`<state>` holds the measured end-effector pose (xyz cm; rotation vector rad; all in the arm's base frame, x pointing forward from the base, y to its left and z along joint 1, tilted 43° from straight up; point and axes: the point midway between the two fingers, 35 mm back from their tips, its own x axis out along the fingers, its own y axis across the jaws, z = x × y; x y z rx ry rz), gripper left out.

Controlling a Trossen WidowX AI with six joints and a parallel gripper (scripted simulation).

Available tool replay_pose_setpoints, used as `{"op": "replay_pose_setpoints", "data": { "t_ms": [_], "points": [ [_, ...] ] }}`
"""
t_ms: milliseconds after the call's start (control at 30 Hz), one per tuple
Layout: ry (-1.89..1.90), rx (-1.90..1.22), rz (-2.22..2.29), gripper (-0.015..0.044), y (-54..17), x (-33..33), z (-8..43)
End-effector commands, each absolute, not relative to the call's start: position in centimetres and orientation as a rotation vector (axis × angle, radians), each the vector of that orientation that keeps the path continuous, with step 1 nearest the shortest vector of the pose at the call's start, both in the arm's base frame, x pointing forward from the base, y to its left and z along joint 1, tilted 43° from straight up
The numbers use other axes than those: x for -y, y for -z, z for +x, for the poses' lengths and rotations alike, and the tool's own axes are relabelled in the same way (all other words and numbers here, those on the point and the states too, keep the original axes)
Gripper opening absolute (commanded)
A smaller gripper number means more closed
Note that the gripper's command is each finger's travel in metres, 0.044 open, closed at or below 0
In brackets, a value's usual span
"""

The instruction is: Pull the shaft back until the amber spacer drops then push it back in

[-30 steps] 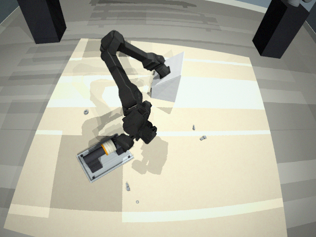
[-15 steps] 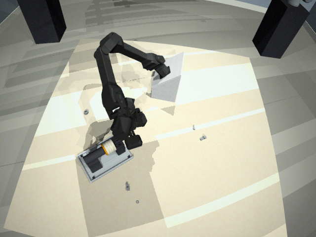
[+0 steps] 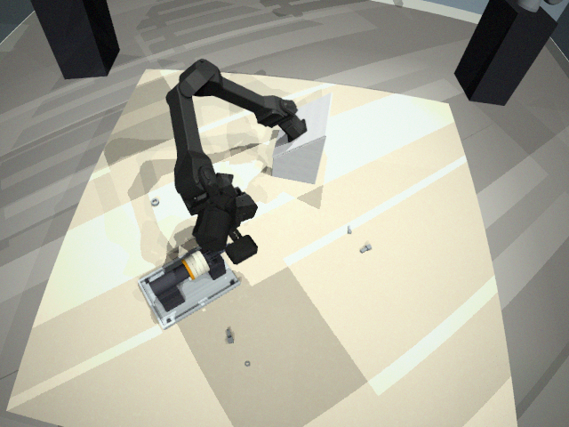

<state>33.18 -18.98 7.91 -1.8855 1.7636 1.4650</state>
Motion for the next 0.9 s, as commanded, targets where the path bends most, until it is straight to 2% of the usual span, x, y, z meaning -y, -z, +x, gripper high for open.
{"op": "replay_pose_setpoints", "data": {
  "t_ms": [0,867],
  "points": [
    [-1.475,-1.757,-1.885,0.044,-7.9,19.0,33.2],
    [-1.475,-1.757,-1.885,0.044,-6.2,20.5,32.8]
  ]
}}
